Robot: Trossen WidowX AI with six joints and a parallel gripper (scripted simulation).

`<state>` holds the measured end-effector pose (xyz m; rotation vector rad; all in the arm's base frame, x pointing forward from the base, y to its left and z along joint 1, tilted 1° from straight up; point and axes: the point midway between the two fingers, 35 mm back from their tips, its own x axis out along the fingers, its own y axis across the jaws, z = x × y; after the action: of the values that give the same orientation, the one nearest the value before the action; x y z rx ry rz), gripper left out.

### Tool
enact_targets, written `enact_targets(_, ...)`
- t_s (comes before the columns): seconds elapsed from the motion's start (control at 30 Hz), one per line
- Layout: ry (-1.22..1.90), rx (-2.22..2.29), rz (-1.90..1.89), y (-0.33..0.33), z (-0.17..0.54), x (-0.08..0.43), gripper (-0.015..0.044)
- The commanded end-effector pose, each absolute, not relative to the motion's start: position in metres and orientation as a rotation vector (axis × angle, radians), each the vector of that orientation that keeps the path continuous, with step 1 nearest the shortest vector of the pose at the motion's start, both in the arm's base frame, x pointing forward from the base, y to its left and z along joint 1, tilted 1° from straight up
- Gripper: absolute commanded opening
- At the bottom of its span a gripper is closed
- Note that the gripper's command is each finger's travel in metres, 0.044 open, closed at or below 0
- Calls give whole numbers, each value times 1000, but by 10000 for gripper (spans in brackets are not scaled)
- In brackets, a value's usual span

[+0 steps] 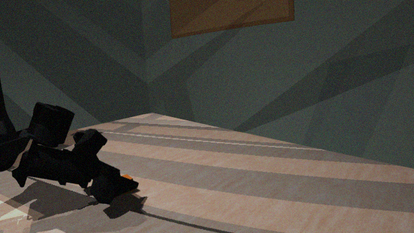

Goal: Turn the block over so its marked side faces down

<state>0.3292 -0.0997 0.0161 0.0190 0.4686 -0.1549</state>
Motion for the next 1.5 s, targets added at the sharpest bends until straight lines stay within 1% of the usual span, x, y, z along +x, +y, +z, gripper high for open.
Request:
enact_targets(0.0,471,26,-153,-99,15,329,440)
enact_targets(0.7,475,25,-153,-99,15,330,440)
enact_targets(0.97,711,43,-153,-104,34,340,440)
enact_targets(1.2,941,61,-146,-96,78,312,440)
enact_targets(1.47,963,62,-145,-95,83,308,440)
